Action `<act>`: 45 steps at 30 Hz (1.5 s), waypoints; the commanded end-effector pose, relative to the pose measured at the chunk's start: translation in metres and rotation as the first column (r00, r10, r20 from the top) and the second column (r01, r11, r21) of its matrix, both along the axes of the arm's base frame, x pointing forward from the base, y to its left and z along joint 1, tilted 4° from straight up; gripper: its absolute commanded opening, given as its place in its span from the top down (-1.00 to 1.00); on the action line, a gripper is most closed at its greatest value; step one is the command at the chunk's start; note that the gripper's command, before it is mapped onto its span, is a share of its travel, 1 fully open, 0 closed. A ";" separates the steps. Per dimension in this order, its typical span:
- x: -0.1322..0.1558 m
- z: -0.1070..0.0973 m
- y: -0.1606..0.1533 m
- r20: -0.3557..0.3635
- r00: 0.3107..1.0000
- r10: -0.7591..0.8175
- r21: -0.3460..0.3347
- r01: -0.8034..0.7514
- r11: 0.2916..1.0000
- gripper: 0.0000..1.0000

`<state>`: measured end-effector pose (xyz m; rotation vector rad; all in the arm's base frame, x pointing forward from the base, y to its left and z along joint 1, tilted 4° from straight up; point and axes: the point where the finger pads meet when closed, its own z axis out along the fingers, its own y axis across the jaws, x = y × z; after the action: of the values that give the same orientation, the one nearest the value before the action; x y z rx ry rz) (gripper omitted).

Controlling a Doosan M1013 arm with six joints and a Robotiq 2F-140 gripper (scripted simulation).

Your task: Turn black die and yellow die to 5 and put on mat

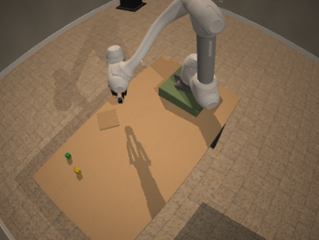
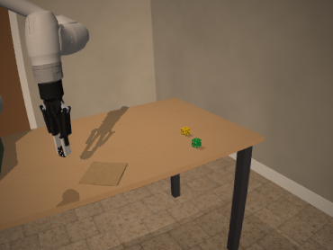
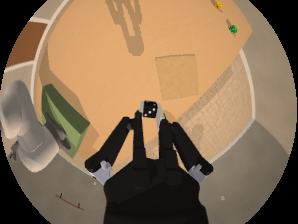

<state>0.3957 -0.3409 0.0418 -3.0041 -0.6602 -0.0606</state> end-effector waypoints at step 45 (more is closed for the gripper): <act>0.102 0.003 0.020 0.047 0.218 0.975 -0.078 -0.972 0.221 0.51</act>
<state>0.4871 -0.3252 0.0451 -2.1132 -2.2908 -0.0909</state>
